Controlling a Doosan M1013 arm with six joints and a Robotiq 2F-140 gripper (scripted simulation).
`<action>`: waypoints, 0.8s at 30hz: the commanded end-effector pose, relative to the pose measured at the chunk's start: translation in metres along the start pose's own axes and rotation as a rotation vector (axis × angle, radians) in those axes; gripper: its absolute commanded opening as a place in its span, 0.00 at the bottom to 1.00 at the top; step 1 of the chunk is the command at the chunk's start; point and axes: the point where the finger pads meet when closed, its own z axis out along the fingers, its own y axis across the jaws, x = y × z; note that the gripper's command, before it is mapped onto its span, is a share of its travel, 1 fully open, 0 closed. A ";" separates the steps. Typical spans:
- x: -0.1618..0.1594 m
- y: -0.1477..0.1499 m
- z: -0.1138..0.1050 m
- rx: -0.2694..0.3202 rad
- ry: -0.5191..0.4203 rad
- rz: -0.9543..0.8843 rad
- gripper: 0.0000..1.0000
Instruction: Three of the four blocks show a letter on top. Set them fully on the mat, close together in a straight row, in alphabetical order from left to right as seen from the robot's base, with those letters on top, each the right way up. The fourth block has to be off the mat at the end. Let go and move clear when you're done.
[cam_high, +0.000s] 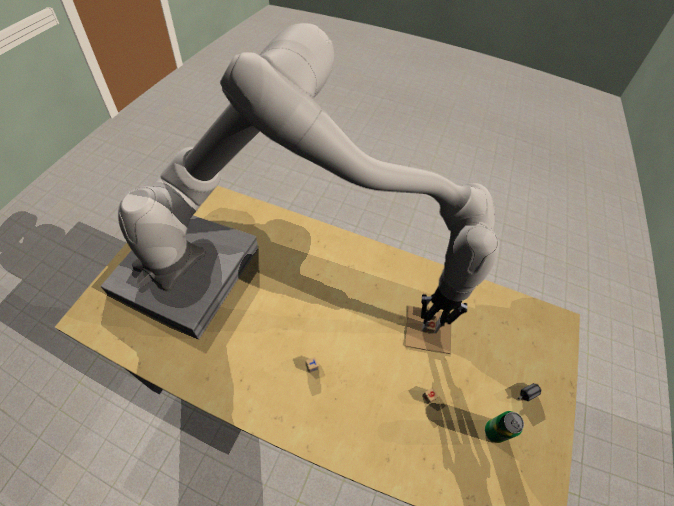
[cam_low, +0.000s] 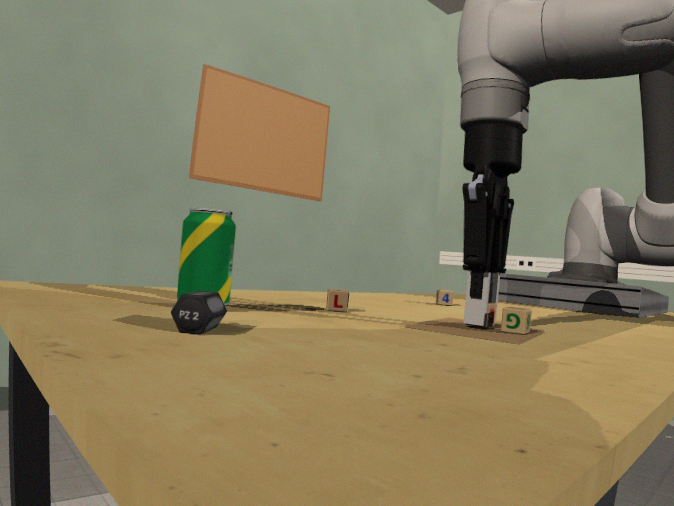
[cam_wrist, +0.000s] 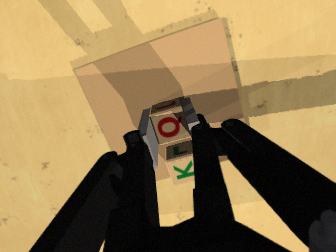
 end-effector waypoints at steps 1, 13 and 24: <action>-0.005 0.002 0.004 -0.001 -0.004 -0.007 0.24; -0.005 0.002 0.004 -0.001 -0.004 -0.007 0.24; -0.005 0.002 0.004 -0.001 -0.004 -0.007 0.33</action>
